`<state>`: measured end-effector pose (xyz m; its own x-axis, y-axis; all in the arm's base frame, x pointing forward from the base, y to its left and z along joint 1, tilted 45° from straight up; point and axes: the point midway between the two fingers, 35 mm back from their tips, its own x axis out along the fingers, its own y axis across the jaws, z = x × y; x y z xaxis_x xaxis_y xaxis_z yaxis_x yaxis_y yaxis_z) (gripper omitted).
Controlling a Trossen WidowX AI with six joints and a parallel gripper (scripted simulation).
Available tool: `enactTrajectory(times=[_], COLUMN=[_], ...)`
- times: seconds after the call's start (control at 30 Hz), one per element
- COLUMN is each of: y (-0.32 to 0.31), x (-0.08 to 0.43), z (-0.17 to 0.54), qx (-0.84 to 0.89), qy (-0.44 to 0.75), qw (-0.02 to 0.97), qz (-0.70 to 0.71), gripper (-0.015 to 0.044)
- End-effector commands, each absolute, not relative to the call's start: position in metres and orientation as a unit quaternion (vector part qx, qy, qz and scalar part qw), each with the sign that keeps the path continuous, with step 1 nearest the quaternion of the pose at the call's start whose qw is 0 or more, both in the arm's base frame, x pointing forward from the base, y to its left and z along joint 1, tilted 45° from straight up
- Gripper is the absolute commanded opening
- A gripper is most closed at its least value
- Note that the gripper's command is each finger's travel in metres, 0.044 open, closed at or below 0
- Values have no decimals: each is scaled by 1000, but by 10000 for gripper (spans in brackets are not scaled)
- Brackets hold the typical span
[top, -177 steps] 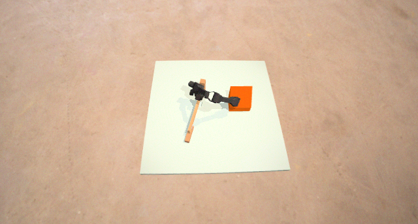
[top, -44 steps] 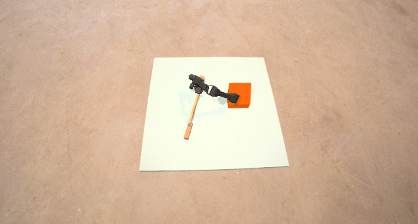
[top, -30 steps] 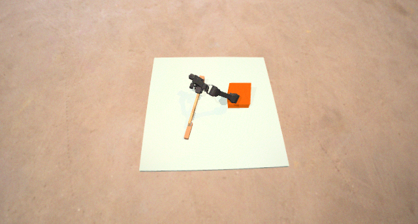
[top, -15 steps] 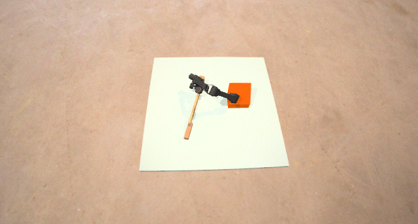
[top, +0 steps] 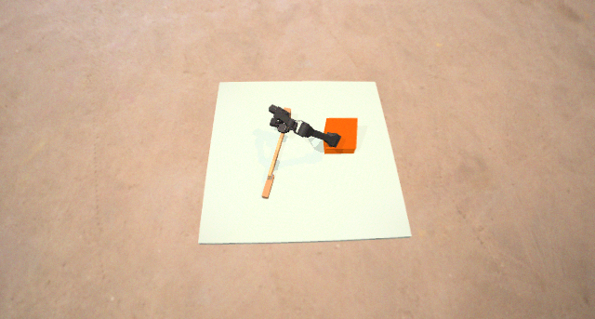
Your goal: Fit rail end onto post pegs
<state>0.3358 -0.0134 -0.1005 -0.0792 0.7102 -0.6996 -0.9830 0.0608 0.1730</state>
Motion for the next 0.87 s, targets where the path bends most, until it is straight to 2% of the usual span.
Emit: enactTrajectory(times=[0.0,0.03,0.27,0.43,0.83], y=[-13,-13,-13,-13,-13], x=[336,336,336,342,342], z=[-100,-100,-98,-58,-58], qx=[-205,-205,-205,-213,-213], qy=[334,334,334,335,335], qw=[647,647,647,651,651], qz=[654,654,654,647,647], gripper=[420,440,440,440,440])
